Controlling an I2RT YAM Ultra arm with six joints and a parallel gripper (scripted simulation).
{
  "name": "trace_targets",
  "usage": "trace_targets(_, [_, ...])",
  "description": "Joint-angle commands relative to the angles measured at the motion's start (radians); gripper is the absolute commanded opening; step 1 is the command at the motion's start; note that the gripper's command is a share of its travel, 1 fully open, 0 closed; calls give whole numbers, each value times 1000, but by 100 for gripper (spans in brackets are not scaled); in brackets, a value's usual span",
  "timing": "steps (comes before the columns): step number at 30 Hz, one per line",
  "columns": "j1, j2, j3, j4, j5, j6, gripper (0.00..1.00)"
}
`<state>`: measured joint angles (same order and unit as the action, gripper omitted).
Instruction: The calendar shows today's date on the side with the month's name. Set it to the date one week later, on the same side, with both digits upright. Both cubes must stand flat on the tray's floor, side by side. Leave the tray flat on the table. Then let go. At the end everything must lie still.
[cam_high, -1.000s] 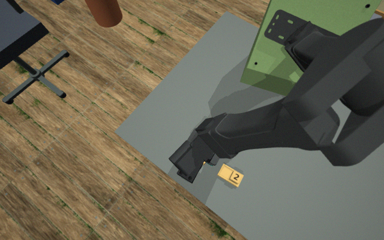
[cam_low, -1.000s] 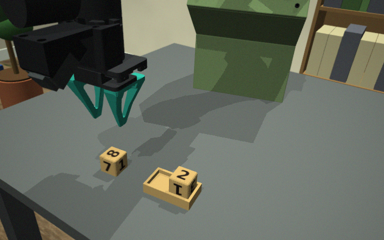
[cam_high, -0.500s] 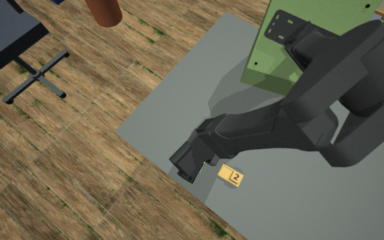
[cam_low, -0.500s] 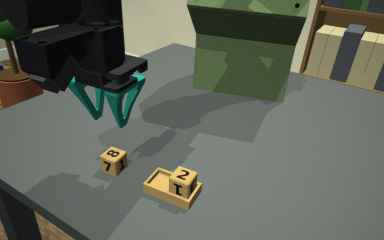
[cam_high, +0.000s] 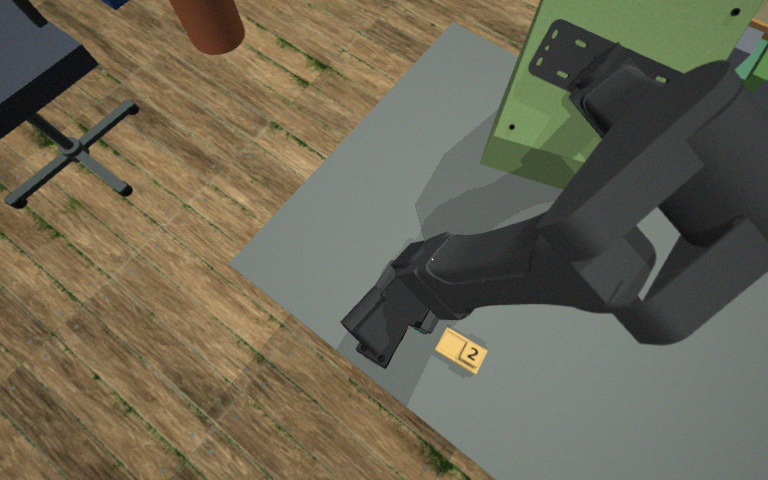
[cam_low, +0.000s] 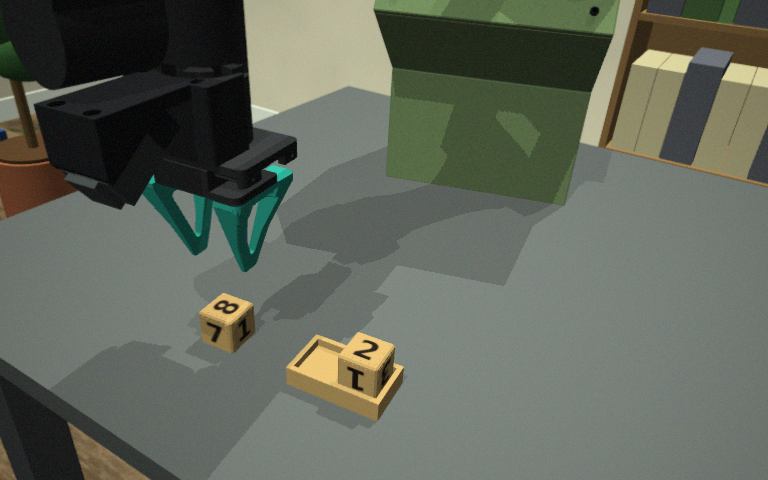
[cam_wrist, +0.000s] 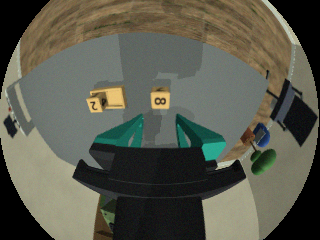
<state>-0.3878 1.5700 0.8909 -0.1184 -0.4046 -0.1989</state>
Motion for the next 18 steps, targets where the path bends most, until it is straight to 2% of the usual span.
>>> trace_targets(1, [1, 12, 4, 27, 4, 7, 47])
trace_targets(18, [31, 94, 24, 98, 25, 29, 47])
